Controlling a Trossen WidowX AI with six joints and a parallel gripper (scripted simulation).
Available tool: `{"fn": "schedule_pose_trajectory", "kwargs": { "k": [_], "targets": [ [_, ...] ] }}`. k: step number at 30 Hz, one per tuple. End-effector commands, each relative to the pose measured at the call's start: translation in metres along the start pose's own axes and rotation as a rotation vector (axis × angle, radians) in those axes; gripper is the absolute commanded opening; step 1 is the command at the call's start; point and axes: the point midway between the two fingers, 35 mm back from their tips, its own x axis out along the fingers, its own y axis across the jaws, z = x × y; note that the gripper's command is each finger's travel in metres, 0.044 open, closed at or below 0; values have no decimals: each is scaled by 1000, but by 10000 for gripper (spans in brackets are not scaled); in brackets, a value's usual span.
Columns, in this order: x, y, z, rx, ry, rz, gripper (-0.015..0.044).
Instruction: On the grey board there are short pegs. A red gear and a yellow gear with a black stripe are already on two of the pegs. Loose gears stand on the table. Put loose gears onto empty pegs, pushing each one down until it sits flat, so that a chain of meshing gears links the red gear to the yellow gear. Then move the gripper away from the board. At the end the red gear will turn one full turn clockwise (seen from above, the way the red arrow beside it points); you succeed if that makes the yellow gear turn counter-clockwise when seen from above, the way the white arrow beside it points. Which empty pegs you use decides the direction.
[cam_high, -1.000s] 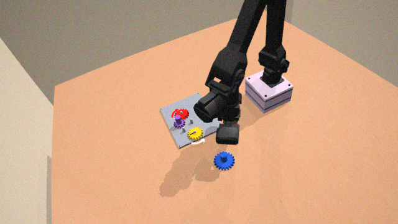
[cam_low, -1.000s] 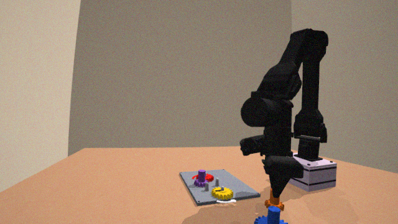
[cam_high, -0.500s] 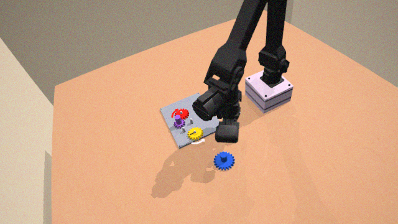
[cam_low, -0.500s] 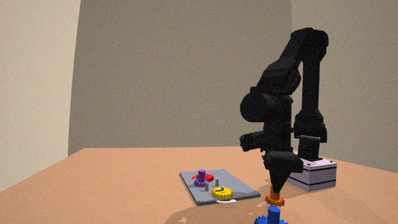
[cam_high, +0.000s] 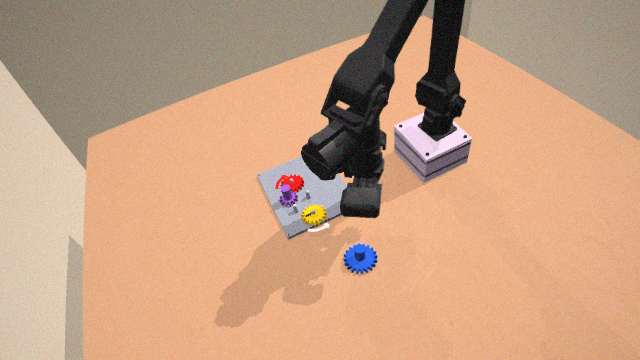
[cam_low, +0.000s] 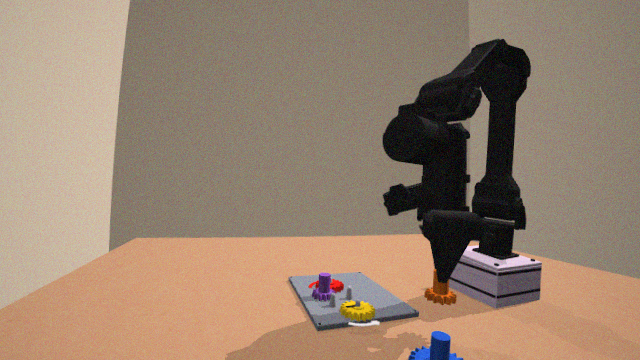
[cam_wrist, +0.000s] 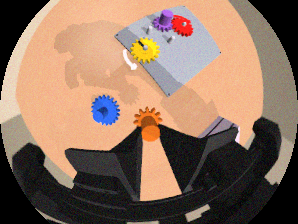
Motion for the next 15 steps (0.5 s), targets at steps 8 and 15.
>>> {"fn": "schedule_pose_trajectory", "kwargs": {
  "k": [8, 15],
  "targets": [
    [-35, 1, 2, -4, -8, 8, 0],
    [-55, -2, 0, -4, -8, 8, 0]
  ]
}}
